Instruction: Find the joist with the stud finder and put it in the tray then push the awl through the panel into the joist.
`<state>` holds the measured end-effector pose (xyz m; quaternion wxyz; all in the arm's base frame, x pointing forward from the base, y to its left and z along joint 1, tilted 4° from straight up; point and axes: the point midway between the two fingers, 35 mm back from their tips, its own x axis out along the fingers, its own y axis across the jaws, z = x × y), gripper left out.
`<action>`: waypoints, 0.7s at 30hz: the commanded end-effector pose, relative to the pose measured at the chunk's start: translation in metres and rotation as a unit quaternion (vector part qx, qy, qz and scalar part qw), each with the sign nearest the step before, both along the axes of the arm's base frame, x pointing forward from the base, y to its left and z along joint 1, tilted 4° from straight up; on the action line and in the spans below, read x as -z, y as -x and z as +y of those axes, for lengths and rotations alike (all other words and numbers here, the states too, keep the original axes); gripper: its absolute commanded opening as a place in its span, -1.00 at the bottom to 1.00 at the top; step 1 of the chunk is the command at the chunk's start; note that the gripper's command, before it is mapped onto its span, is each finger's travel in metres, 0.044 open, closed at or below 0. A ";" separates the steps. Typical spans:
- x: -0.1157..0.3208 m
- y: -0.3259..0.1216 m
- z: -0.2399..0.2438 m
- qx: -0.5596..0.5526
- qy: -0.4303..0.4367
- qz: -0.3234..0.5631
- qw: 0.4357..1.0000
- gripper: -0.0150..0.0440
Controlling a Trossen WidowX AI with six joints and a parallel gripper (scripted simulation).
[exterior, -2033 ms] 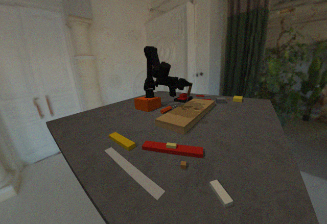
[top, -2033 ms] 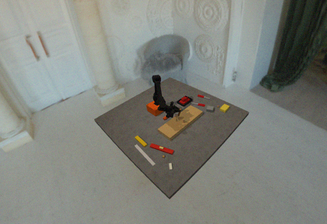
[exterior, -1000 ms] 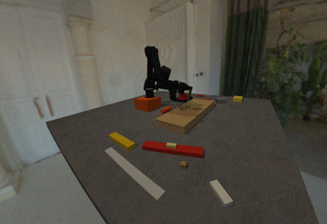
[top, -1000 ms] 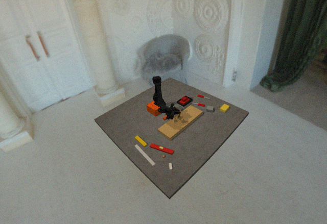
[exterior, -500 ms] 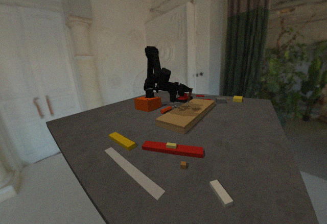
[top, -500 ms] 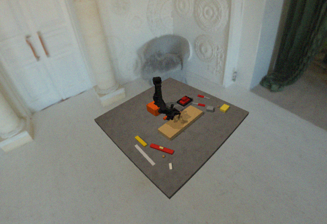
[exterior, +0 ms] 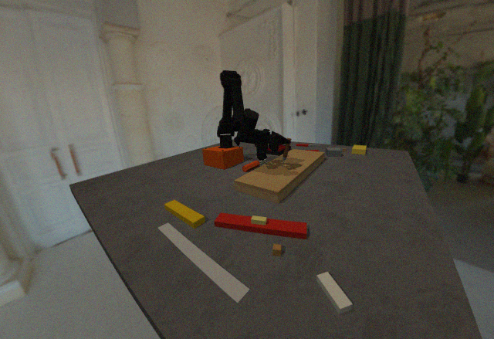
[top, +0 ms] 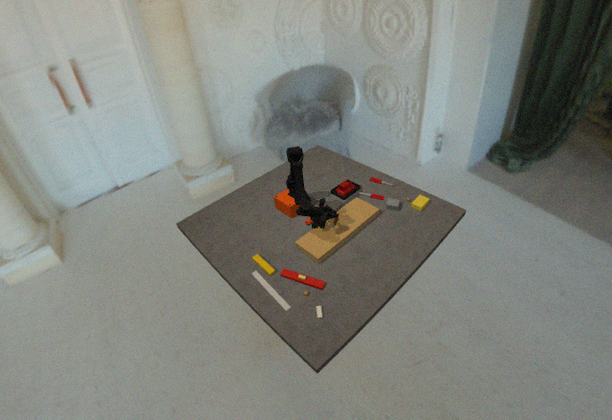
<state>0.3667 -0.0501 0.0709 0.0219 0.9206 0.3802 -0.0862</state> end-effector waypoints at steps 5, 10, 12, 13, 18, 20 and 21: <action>0.013 0.002 0.002 0.000 -0.002 0.002 1.000 -0.49; 0.013 0.002 0.002 0.000 -0.002 0.002 1.000 -0.49; 0.013 0.002 0.002 0.000 -0.002 0.002 1.000 -0.49; 0.013 0.002 0.002 0.000 -0.002 0.002 1.000 -0.49; 0.013 0.002 0.002 0.000 -0.002 0.002 1.000 -0.49; 0.013 0.002 0.002 0.000 -0.002 0.002 1.000 -0.49; 0.013 0.002 0.002 0.000 -0.002 0.002 1.000 -0.49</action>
